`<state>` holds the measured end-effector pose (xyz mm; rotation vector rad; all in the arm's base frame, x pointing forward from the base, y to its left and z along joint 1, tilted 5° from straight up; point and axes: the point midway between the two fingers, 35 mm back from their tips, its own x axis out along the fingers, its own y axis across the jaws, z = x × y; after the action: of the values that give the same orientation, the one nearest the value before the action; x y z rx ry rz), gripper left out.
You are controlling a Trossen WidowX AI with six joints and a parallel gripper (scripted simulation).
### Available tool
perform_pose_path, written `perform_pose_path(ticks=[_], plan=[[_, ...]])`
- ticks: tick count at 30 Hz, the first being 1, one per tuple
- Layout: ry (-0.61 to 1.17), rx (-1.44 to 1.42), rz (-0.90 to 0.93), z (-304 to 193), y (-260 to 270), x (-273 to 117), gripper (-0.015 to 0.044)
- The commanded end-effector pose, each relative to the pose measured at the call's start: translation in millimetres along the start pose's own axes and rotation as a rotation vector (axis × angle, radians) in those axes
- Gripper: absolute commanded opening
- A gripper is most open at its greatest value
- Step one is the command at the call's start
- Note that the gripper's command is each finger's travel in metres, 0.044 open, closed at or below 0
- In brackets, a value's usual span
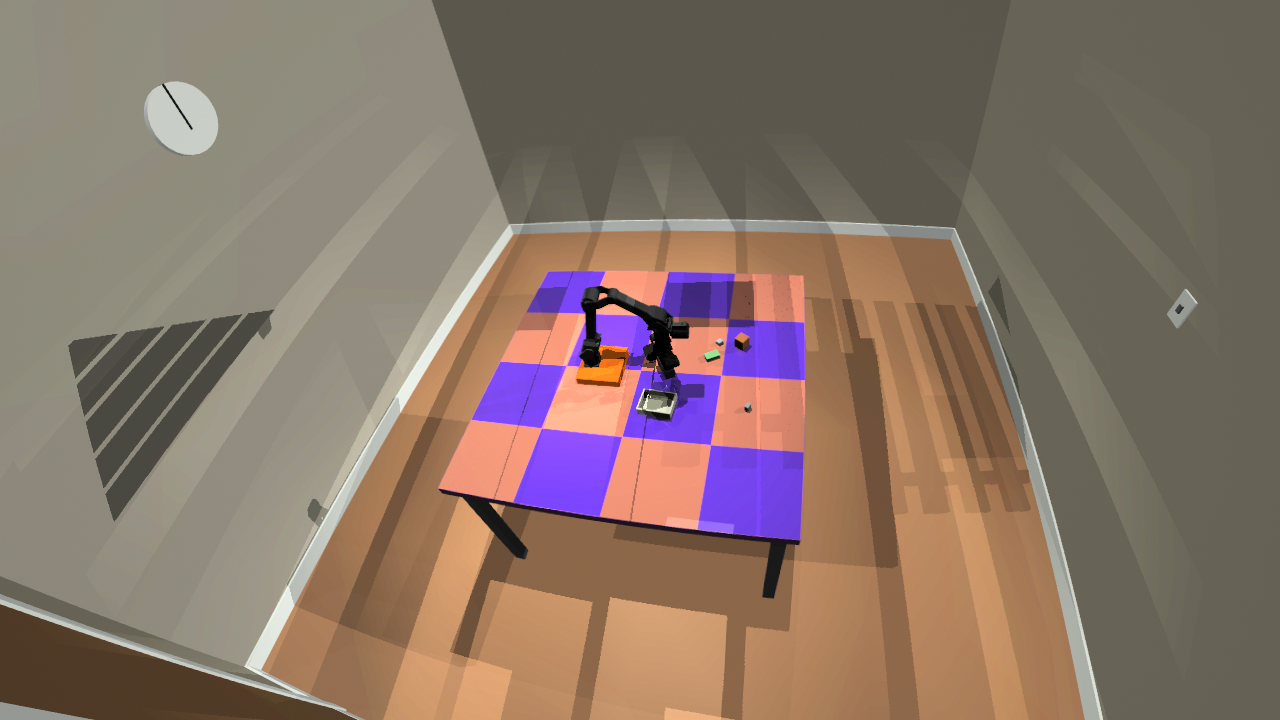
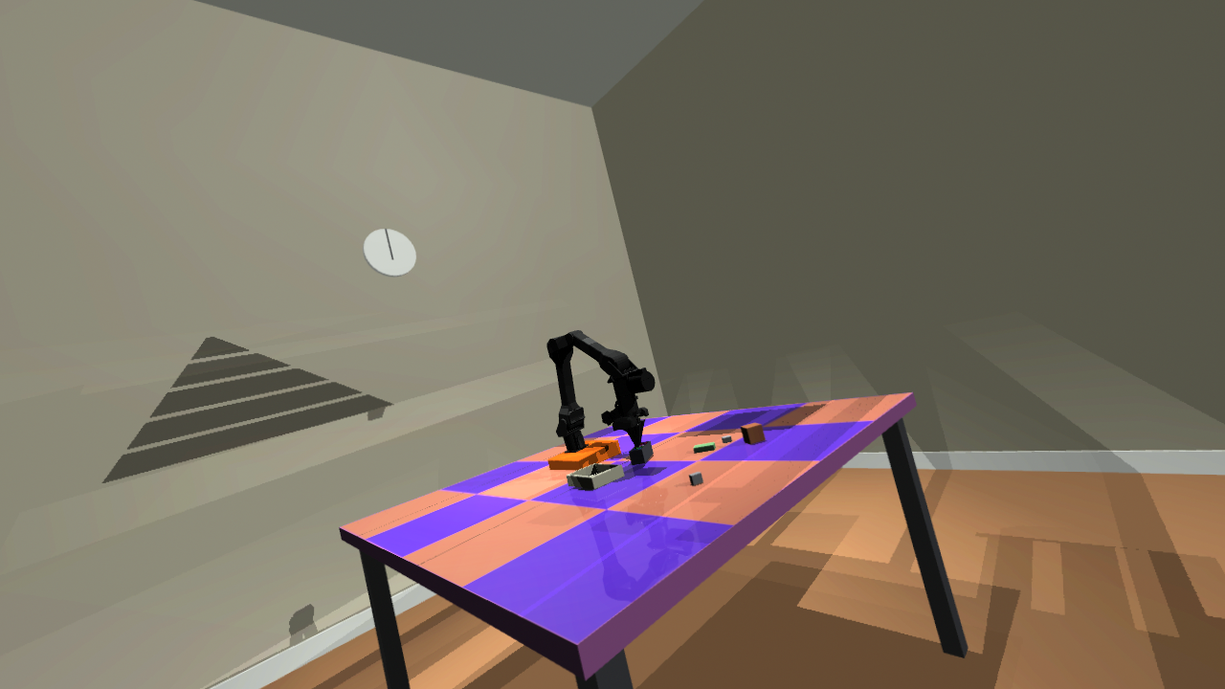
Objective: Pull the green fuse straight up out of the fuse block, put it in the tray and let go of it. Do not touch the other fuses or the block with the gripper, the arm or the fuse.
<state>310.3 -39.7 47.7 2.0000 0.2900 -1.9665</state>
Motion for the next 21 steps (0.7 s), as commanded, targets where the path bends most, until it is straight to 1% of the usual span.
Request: perform_pose_path(ticks=[1,10,19,21], plan=[[-0.001,-0.001,0.004,0.1,0.6,2.7,0.0065],[-0.001,-0.001,0.004,0.1,0.7,8.7,0.0065],[0.0,0.002,0.0,0.0,0.1,7.6,0.0005],[0.0,0.002,0.0,0.0,0.1,7.6,0.0]])
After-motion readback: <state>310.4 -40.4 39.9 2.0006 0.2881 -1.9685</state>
